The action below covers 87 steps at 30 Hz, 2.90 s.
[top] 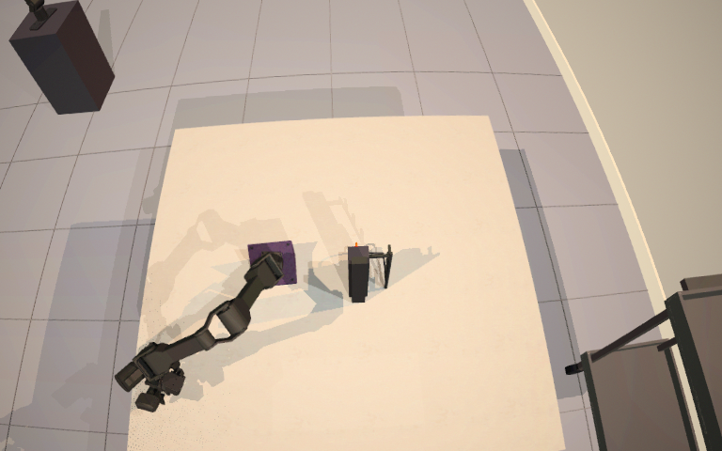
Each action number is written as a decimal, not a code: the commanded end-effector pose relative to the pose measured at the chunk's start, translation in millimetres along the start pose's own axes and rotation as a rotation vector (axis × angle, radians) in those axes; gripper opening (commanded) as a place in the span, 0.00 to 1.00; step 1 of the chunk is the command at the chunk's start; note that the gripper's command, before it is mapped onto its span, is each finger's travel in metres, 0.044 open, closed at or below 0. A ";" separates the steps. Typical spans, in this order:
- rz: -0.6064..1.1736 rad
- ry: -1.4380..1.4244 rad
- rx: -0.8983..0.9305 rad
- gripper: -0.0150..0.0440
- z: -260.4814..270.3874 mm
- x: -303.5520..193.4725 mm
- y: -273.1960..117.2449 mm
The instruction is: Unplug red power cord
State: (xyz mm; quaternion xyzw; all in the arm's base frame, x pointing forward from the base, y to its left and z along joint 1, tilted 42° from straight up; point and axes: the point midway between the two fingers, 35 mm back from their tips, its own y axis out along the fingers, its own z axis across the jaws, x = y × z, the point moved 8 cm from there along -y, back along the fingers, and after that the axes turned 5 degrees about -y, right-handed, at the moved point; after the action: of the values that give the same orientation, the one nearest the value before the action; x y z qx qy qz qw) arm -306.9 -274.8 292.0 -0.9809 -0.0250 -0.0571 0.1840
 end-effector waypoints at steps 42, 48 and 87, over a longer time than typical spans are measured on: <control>-0.525 0.410 0.063 0.53 -87.8 387.8 55.5; -0.614 0.450 0.188 0.53 -63.9 450.4 46.0; -0.865 0.327 0.960 0.53 145.6 658.6 -215.2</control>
State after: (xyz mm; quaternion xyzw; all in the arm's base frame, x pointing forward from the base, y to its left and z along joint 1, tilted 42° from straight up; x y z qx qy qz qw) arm 348.5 -27.6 318.6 -0.6799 -0.4085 -0.2664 0.5477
